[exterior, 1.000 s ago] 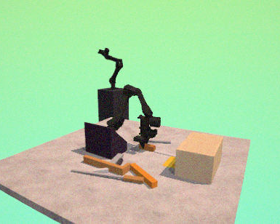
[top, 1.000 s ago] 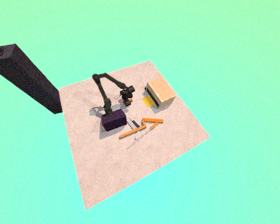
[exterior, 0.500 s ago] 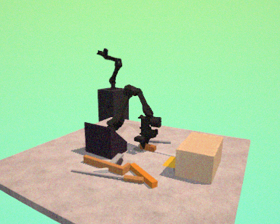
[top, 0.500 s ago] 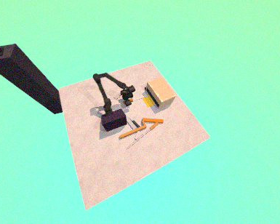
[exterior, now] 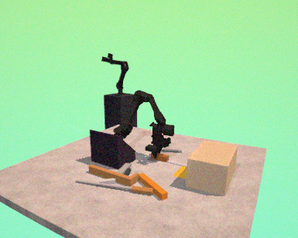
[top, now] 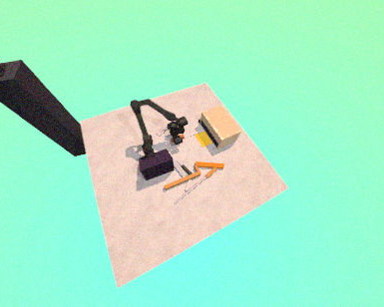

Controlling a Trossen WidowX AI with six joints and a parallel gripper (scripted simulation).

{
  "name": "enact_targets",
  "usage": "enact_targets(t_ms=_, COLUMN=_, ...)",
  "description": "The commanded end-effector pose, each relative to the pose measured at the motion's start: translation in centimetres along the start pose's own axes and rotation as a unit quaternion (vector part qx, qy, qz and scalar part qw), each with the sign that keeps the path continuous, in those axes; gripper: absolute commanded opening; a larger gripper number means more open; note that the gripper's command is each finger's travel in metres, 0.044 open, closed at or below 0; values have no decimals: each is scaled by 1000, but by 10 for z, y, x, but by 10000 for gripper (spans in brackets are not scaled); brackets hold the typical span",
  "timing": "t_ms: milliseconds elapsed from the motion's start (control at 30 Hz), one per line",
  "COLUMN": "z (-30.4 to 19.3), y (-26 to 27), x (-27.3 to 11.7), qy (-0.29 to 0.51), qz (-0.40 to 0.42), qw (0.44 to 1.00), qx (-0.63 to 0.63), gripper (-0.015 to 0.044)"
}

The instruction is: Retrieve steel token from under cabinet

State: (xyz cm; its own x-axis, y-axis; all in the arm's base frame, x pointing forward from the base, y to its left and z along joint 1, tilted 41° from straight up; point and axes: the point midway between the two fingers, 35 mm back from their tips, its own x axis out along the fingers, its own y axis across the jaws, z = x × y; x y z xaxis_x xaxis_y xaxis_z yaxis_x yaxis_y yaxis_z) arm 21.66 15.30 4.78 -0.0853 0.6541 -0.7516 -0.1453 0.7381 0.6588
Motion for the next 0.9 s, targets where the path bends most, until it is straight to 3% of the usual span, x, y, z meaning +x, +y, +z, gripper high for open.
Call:
enact_targets(t_ms=0, z=7, y=0, x=0, qy=0, qz=1, qw=1000, qx=-2, gripper=0)
enact_targets(t_ms=867, z=38, y=0, x=-1, qy=-1, qz=1, qw=1000, qx=-3, gripper=0)
